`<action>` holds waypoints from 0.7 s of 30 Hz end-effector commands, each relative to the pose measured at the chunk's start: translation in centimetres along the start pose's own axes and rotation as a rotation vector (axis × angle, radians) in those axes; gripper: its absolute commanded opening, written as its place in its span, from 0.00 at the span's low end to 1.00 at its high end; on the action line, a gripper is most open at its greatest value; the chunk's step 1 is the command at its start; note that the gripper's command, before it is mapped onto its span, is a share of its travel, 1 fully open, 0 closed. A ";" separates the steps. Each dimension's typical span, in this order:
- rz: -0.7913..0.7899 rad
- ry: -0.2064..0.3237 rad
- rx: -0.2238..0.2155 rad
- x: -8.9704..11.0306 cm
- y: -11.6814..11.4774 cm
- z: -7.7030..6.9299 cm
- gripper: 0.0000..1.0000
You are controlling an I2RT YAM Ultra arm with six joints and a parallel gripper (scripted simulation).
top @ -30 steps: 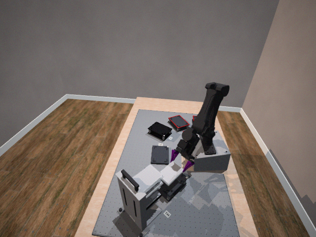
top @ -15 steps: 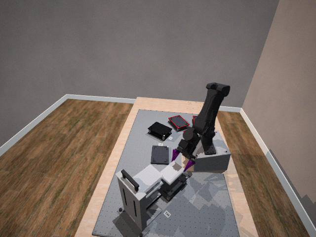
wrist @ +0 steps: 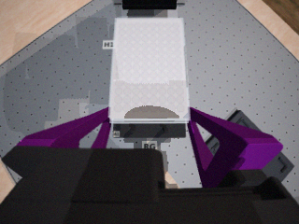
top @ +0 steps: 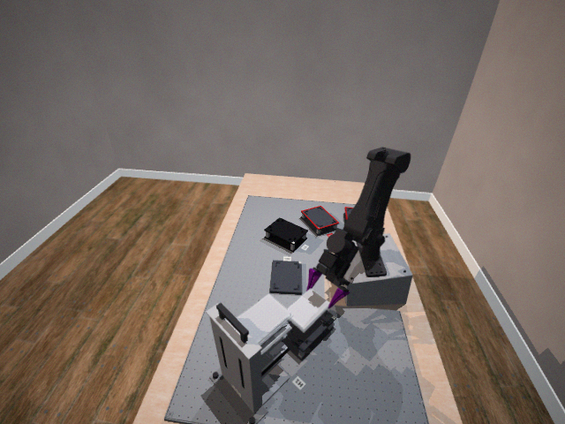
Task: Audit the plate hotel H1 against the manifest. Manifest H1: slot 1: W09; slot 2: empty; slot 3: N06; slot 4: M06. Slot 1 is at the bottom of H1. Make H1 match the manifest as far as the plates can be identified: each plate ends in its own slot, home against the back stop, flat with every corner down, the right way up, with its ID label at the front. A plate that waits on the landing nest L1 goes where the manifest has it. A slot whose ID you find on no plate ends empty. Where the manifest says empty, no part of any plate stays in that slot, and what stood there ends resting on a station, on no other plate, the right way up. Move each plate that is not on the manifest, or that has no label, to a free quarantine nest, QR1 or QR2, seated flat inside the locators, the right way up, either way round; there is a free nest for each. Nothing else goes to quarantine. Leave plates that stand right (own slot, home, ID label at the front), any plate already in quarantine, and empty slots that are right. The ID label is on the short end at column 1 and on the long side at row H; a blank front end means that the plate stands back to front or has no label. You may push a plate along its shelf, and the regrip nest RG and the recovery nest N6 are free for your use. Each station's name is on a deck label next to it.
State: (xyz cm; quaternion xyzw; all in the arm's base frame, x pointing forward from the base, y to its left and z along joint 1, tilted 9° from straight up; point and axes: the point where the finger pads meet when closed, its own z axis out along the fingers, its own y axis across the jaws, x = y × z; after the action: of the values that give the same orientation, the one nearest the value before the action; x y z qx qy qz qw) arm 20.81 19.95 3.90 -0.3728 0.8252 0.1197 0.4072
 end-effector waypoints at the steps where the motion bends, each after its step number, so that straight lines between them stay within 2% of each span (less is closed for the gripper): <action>1: 0.000 -0.042 0.002 -1.1 -0.1 0.0 0.86; 21: 0.000 -0.042 0.002 -0.4 -0.1 0.6 0.86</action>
State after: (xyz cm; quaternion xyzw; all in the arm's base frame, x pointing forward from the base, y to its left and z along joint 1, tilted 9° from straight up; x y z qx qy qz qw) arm 20.89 19.89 2.93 -0.3729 0.8255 0.1194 0.4065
